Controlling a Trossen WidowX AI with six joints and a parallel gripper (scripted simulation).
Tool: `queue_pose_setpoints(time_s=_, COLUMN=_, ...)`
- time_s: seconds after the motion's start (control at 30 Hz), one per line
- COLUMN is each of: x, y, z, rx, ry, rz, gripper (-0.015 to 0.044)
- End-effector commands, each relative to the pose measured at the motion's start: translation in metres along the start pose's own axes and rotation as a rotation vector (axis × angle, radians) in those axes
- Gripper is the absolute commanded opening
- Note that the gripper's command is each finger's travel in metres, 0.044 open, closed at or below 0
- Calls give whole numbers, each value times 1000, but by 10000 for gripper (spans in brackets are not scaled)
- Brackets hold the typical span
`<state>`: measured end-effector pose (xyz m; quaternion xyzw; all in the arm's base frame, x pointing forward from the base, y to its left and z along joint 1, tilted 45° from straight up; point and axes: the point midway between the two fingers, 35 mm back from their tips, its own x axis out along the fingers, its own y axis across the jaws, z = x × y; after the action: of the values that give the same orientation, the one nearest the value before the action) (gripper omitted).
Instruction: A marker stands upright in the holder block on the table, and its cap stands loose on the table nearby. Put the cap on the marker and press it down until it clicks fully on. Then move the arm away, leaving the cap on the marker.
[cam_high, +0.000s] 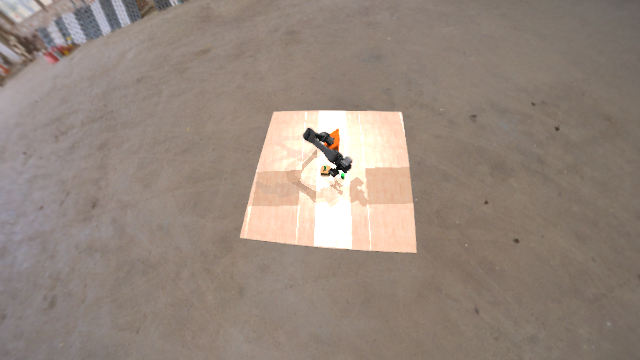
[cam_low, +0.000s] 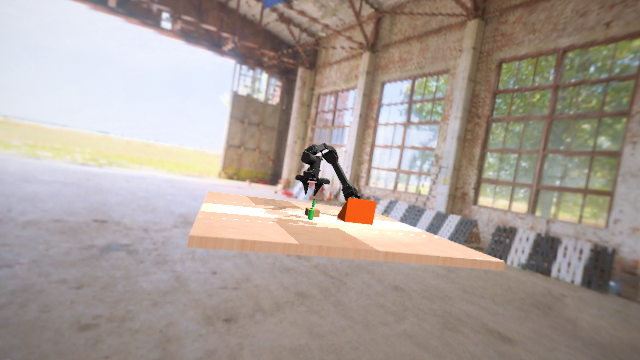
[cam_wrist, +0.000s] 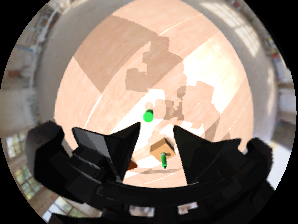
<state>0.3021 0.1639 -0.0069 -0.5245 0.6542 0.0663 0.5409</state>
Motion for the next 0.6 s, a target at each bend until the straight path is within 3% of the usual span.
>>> queue_pose_setpoints(time_s=0.0, x=9, y=22, z=-15, rx=-19, ry=102, rz=-36, gripper=245)
queue_pose_setpoints(time_s=0.2, x=12, y=22, z=-11, rx=-19, ry=101, rz=-36, gripper=245)
queue_pose_setpoints(time_s=0.3, x=42, y=20, z=-14, rx=-19, ry=102, rz=-37, gripper=245)
queue_pose_setpoints(time_s=0.57, x=58, y=19, z=-15, rx=-19, ry=102, rz=-38, gripper=245)
